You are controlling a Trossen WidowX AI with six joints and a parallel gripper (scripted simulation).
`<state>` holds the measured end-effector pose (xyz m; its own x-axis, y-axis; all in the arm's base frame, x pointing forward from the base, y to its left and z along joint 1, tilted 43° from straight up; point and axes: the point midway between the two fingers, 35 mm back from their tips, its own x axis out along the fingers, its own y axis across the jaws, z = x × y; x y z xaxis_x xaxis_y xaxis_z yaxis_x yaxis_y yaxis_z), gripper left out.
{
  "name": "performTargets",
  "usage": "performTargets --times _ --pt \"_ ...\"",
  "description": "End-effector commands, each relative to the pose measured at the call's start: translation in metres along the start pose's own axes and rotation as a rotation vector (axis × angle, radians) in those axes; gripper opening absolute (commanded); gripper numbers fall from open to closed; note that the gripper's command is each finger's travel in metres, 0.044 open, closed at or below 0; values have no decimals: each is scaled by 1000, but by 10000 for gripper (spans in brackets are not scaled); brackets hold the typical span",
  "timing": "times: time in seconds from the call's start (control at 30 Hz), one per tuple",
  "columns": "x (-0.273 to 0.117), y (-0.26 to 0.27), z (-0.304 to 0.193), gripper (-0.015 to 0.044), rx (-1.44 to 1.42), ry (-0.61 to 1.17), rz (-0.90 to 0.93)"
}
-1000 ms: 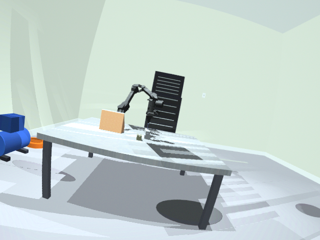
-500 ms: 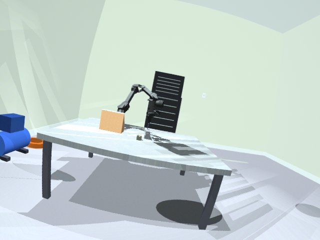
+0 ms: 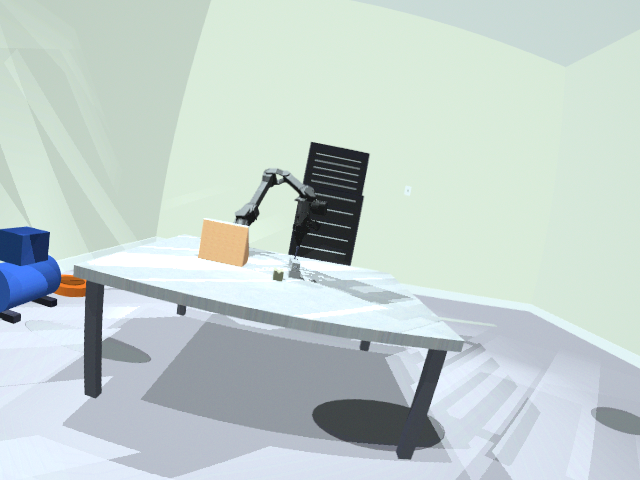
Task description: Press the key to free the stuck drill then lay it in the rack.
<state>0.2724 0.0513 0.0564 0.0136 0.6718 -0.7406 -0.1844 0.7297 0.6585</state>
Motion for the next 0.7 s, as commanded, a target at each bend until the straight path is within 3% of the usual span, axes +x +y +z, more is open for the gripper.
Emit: performTargets --times 0.0,0.67 --pt "12 2 -8 0 3 32 10" --pt "19 2 -9 0 3 32 11"
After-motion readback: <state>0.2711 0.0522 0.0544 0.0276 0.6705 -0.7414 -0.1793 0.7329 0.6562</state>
